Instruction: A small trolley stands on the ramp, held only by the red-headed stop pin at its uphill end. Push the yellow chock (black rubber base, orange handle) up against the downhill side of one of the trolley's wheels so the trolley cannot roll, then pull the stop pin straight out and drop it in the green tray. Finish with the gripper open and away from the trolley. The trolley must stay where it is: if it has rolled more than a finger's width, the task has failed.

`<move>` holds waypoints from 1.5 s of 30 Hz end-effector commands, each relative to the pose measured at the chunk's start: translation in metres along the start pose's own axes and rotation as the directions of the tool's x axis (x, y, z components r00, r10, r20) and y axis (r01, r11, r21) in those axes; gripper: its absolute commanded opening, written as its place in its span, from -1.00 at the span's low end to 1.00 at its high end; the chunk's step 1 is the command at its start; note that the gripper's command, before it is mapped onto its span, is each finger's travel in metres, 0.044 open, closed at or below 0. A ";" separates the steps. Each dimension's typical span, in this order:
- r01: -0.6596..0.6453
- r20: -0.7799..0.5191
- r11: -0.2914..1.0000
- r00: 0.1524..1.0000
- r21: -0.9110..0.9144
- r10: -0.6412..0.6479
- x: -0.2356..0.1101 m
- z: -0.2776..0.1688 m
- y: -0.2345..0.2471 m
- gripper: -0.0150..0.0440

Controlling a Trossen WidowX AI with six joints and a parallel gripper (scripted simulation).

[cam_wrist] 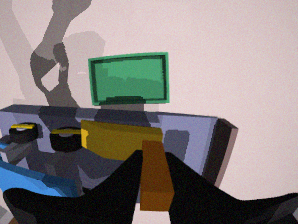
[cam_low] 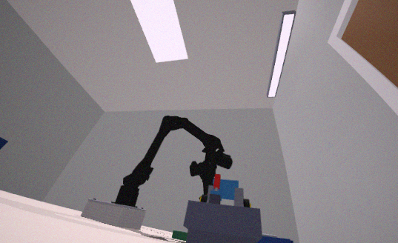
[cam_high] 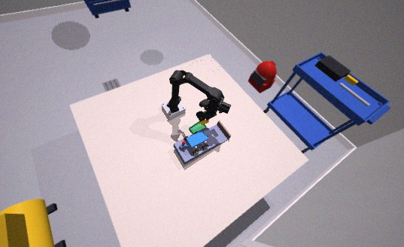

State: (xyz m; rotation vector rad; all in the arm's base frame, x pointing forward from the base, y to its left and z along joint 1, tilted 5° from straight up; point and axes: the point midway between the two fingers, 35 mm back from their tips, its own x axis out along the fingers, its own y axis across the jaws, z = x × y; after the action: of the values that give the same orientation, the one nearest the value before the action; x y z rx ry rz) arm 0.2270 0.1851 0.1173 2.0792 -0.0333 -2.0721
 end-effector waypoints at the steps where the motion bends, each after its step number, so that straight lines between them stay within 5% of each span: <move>1: -0.003 -0.006 0.999 1.000 -0.044 0.003 -0.002 -0.001 0.000 -0.49; 19: -0.003 -0.009 0.999 1.000 -0.044 0.002 0.006 -0.029 -0.003 -0.49; 45: -0.004 -0.009 0.999 1.000 -0.044 0.003 0.067 -0.030 -0.003 -0.49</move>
State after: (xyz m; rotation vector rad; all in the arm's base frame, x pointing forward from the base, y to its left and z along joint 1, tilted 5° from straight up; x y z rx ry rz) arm 0.2592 0.1843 0.0585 2.0724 0.0102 -2.0448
